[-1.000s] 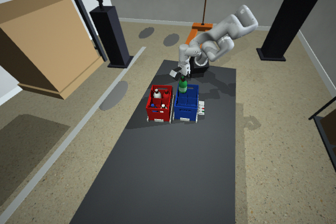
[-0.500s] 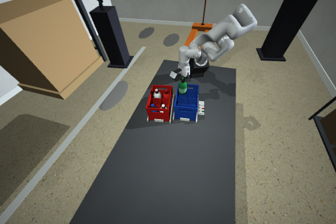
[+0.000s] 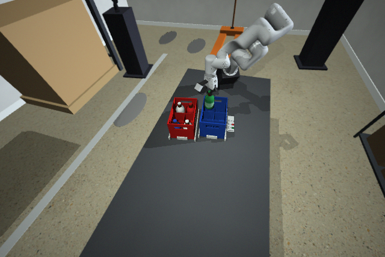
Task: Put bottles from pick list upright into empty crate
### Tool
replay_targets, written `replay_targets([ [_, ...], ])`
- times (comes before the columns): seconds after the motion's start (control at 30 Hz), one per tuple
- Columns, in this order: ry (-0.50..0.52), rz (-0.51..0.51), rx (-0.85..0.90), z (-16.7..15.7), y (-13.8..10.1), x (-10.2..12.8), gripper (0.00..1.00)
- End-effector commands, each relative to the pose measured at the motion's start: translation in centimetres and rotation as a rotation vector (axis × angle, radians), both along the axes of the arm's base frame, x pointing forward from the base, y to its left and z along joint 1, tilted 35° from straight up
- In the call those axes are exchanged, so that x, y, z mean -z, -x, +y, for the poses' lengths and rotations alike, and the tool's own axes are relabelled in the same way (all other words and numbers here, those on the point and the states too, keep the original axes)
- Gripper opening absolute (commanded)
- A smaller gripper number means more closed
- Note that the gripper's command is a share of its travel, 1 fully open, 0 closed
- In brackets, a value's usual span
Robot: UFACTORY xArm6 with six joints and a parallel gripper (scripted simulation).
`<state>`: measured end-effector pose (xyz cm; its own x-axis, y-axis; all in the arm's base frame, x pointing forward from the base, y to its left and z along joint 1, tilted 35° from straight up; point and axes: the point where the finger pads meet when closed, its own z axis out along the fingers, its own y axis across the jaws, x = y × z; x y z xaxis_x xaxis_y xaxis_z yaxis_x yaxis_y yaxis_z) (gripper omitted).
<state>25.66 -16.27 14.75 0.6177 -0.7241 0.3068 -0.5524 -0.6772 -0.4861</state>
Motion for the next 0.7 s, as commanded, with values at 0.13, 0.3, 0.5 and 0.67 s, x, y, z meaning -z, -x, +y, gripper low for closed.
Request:
replay_targets([
  [0.13,0.003,-0.002,0.001,0.0,-0.5,0.5,0.0],
  [0.3,0.003,-0.002,0.001,0.0,-0.7,0.8,0.0],
  [0.5,0.002,-0.002,0.001,0.1,-1.0,1.3,0.0],
  [0.67,0.002,-0.002,0.001,0.2,-1.3,1.7,0.0],
])
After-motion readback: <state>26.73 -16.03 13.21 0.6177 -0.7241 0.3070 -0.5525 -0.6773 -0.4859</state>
